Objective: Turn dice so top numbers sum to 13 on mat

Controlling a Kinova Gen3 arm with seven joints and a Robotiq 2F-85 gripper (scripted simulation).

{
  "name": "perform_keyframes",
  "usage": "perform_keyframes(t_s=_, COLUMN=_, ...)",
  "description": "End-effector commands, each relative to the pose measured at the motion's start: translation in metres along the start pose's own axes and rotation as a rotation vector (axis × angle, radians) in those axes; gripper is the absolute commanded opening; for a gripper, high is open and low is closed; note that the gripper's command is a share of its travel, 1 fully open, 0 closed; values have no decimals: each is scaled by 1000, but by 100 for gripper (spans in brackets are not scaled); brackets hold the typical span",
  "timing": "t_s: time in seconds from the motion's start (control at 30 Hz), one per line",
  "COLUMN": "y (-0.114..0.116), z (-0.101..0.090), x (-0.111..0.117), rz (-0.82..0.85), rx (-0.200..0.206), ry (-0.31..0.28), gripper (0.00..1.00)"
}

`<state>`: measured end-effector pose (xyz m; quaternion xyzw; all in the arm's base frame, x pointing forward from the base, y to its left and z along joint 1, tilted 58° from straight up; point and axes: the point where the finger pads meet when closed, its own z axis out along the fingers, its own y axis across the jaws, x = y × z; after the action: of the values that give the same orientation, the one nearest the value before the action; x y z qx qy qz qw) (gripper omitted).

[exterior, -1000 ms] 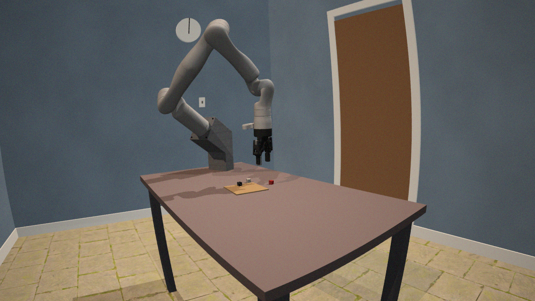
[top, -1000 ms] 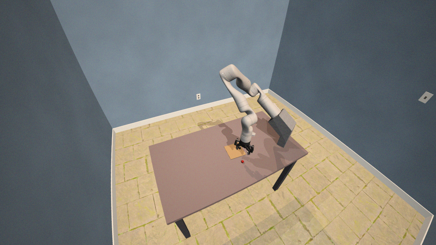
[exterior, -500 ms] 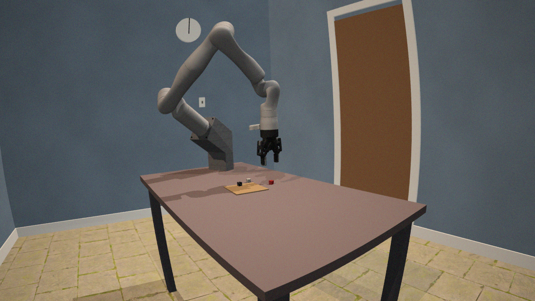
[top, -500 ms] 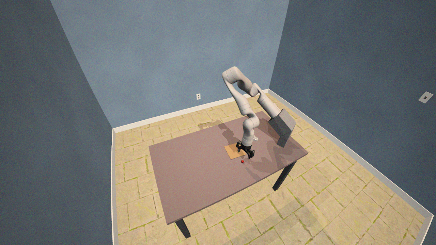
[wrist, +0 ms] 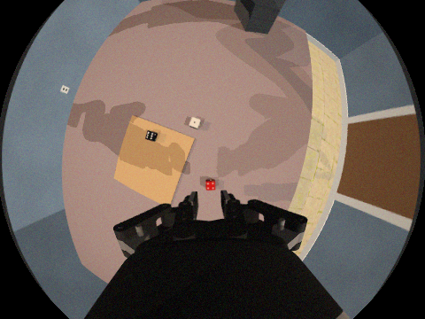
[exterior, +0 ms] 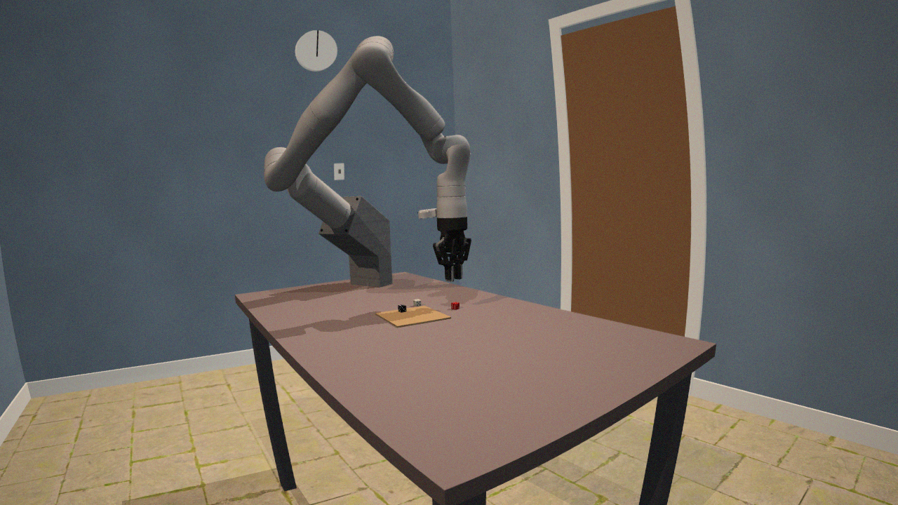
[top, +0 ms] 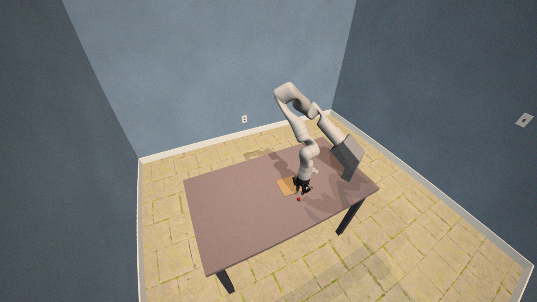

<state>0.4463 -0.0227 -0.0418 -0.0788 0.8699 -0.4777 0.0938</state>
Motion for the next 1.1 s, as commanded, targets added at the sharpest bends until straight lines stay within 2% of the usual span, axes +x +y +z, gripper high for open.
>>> perform_keyframes(t_s=0.0, y=2, z=-1, x=0, rz=17, rx=-1, ry=0, gripper=31)
perform_keyframes(t_s=1.07, y=2, z=3, x=0, rz=18, rx=0, ry=1, gripper=31)
